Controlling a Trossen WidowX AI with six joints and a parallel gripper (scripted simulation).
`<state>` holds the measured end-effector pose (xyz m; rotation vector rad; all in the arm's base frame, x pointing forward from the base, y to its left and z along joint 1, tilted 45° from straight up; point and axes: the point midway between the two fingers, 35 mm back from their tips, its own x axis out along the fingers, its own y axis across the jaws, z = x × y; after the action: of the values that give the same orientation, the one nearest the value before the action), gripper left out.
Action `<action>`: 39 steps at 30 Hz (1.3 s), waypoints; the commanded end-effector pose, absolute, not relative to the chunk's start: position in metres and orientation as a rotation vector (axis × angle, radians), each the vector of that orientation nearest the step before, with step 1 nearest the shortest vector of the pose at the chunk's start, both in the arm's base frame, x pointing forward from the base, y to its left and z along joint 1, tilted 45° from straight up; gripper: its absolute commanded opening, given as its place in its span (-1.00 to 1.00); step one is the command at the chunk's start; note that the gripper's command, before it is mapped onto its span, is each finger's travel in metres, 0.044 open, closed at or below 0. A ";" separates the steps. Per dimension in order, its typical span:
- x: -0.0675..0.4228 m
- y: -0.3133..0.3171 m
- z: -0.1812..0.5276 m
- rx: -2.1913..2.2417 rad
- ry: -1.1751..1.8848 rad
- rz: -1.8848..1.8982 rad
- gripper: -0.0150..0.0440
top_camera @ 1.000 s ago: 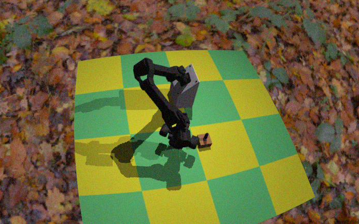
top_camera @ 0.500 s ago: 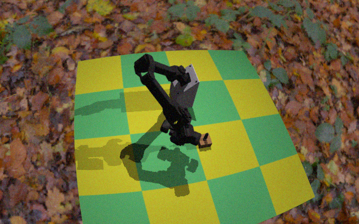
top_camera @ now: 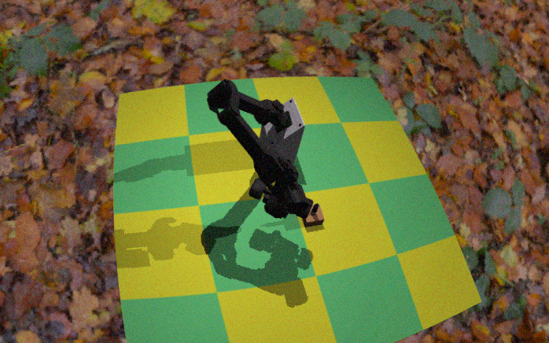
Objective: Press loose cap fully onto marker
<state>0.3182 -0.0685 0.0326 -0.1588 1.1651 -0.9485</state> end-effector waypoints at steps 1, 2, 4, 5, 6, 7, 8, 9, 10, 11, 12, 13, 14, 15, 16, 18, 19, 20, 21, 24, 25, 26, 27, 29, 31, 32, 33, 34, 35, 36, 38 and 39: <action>0.321 -0.051 0.024 -0.155 1.173 -0.936 -0.49; 0.321 -0.047 0.023 -0.154 1.174 -0.934 -0.49; 0.322 -0.040 0.019 -0.152 1.175 -0.932 -0.49; 0.322 -0.036 0.018 -0.151 1.175 -0.931 -0.49; 0.322 -0.033 0.016 -0.151 1.176 -0.931 -0.49; 0.322 -0.029 0.014 -0.150 1.177 -0.930 -0.49; 0.322 -0.025 0.012 -0.149 1.177 -0.930 -0.49; 0.322 -0.022 0.011 -0.149 1.178 -0.930 -0.49; 0.322 -0.018 0.009 -0.148 1.178 -0.929 -0.49; 0.322 -0.014 0.007 -0.147 1.178 -0.929 -0.49; 0.322 -0.011 0.006 -0.147 1.179 -0.929 -0.49; 0.321 -0.007 0.004 -0.147 1.179 -0.929 -0.49; 0.321 -0.003 0.002 -0.147 1.179 -0.929 -0.49; 0.321 0.000 0.000 -0.146 1.179 -0.930 -0.49; 0.320 0.004 -0.001 -0.146 1.179 -0.930 -0.49; 0.319 0.011 -0.005 -0.146 1.179 -0.931 -0.49; 0.319 0.014 -0.006 -0.146 1.179 -0.931 -0.49; 0.318 0.018 -0.008 -0.147 1.179 -0.932 -0.49; 0.318 0.022 -0.010 -0.147 1.178 -0.933 -0.49; 0.315 0.032 -0.015 -0.148 1.177 -0.935 -0.49; 0.315 0.035 -0.016 -0.149 1.177 -0.936 -0.49; 0.314 0.039 -0.018 -0.149 1.176 -0.938 -0.49; 0.313 0.042 -0.020 -0.150 1.175 -0.939 -0.49; 0.311 0.049 -0.023 -0.151 1.173 -0.942 -0.49; 0.308 0.056 -0.026 -0.153 1.171 -0.944 -0.49; 0.307 0.059 -0.027 -0.154 1.170 -0.946 -0.49; 0.307 0.060 -0.028 -0.155 1.169 -0.947 -0.49; 0.307 0.061 -0.028 -0.155 1.169 -0.947 -0.49; 0.307 0.061 -0.028 -0.155 1.169 -0.947 -0.49; 0.307 0.060 -0.029 -0.155 1.169 -0.947 -0.49; 0.307 0.058 -0.030 -0.155 1.169 -0.947 -0.49; 0.307 0.057 -0.031 -0.155 1.169 -0.947 -0.49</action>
<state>0.3075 0.0567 -0.0275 -0.1618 1.1691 -0.9434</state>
